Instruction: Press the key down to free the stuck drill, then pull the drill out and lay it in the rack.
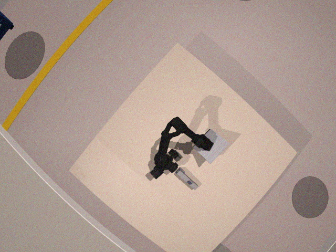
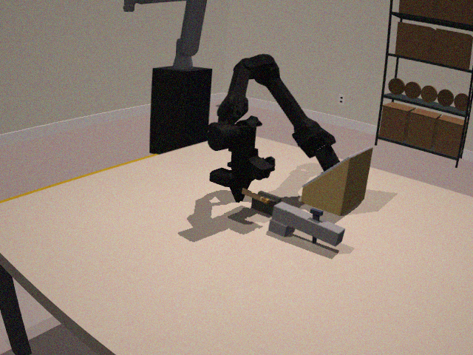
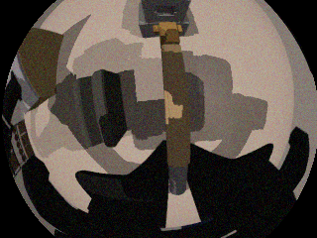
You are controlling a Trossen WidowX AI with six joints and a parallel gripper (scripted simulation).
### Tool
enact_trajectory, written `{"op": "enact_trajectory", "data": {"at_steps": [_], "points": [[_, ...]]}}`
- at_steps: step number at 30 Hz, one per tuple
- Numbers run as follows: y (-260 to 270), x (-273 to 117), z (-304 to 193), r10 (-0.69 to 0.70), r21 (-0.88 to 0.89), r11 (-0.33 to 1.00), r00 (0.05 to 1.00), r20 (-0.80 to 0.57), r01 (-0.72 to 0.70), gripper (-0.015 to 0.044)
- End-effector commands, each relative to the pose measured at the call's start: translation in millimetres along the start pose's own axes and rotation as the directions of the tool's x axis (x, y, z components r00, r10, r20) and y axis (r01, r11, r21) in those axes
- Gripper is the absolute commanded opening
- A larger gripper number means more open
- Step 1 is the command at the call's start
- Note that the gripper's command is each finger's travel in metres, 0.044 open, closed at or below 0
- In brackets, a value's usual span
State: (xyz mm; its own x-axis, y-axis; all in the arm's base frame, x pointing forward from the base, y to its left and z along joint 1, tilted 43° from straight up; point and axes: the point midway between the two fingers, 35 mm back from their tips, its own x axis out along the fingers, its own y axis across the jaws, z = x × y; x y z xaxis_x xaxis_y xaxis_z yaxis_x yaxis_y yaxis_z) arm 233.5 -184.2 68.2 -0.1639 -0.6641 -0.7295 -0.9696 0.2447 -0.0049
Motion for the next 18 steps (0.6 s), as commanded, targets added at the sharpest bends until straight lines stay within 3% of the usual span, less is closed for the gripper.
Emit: {"op": "enact_trajectory", "data": {"at_steps": [1,18], "points": [[-0.3,-3.3,0.2,-0.005,0.002,1.0,1.0,0.0,0.005,0.0],[2.2,-10.6,0.7,-0.005,0.002,1.0,1.0,0.0,0.005,0.0]]}}
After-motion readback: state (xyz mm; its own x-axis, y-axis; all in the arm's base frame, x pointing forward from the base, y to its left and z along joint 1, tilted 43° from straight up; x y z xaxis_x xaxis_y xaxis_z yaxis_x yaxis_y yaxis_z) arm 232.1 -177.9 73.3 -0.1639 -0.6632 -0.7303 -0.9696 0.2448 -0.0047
